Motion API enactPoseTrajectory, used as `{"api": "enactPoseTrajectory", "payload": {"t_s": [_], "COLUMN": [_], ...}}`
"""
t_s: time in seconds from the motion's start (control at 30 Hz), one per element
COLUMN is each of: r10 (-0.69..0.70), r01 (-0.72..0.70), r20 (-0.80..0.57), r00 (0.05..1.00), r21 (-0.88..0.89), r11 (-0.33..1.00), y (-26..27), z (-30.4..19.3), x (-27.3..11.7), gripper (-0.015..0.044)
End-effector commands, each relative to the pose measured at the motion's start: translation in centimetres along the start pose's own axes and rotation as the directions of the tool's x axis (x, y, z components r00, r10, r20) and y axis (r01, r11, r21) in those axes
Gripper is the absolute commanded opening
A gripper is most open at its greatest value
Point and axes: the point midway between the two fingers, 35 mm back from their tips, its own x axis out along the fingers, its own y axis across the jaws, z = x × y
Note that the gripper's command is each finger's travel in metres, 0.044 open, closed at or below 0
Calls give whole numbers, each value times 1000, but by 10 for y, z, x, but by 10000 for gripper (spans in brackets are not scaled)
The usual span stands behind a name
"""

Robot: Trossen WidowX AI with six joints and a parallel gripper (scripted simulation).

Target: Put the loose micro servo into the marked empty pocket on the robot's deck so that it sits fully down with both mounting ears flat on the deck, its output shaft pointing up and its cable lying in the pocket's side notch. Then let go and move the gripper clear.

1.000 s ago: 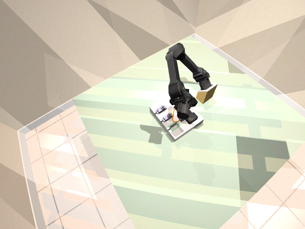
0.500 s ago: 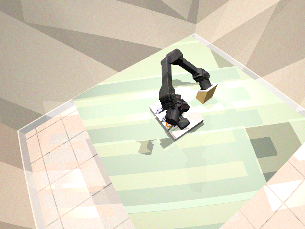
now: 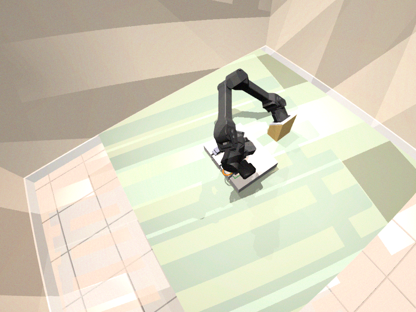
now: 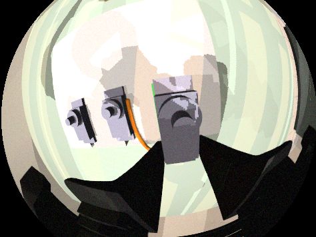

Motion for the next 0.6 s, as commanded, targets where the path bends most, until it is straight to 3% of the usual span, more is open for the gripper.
{"api": "enactPoseTrajectory", "payload": {"t_s": [0.0,0.57], "r10": [4,4], "r01": [-4,-4], "r20": [-2,-2], "r00": [1000,1000], "r21": [-7,-7], "r11": [1000,1000], "y": [0,0], "z": [1,1], "x": [7,12], "gripper": [0,0]}}
